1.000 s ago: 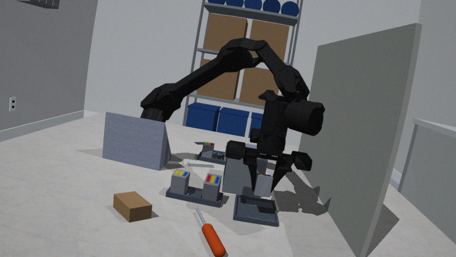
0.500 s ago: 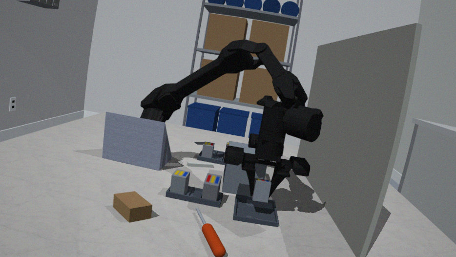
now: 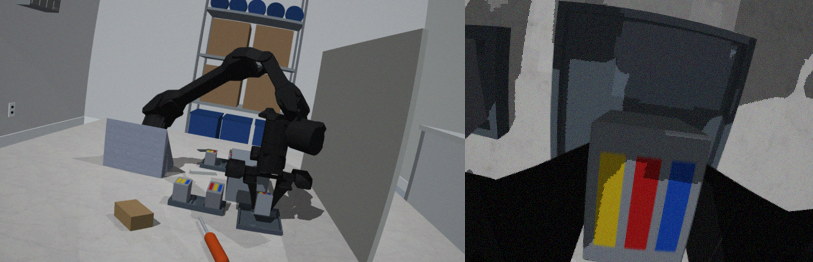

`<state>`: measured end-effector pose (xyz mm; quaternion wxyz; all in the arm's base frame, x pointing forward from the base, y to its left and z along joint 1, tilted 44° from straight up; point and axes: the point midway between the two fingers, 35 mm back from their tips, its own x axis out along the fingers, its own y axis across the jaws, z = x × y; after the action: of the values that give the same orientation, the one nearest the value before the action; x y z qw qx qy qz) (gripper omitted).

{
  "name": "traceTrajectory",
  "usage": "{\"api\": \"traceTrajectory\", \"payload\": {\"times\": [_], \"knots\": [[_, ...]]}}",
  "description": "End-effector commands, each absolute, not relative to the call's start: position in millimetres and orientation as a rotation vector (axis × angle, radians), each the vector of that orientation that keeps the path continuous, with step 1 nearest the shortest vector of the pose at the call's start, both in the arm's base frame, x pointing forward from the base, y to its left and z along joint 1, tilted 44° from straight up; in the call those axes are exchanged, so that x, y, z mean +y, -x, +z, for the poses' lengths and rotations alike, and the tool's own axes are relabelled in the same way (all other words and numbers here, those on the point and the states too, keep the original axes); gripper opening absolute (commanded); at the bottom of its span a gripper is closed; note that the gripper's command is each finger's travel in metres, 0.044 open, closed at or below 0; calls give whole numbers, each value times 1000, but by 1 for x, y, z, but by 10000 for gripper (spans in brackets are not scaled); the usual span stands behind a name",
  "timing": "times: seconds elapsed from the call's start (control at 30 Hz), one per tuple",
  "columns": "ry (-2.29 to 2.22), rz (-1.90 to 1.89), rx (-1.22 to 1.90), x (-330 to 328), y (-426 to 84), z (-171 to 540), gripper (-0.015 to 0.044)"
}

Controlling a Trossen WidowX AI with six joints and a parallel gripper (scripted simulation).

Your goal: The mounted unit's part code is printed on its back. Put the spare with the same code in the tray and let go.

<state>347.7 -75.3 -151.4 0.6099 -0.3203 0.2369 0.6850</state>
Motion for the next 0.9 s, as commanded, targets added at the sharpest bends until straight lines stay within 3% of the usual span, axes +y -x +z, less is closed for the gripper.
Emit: {"api": "traceTrajectory", "payload": {"times": [0.0, 0.57, 0.87], "knots": [[731, 1578, 546, -73, -346, -153, 0], [740, 1582, 547, -77, -348, -150, 440], [733, 1578, 550, -149, -351, -74, 440]]}}
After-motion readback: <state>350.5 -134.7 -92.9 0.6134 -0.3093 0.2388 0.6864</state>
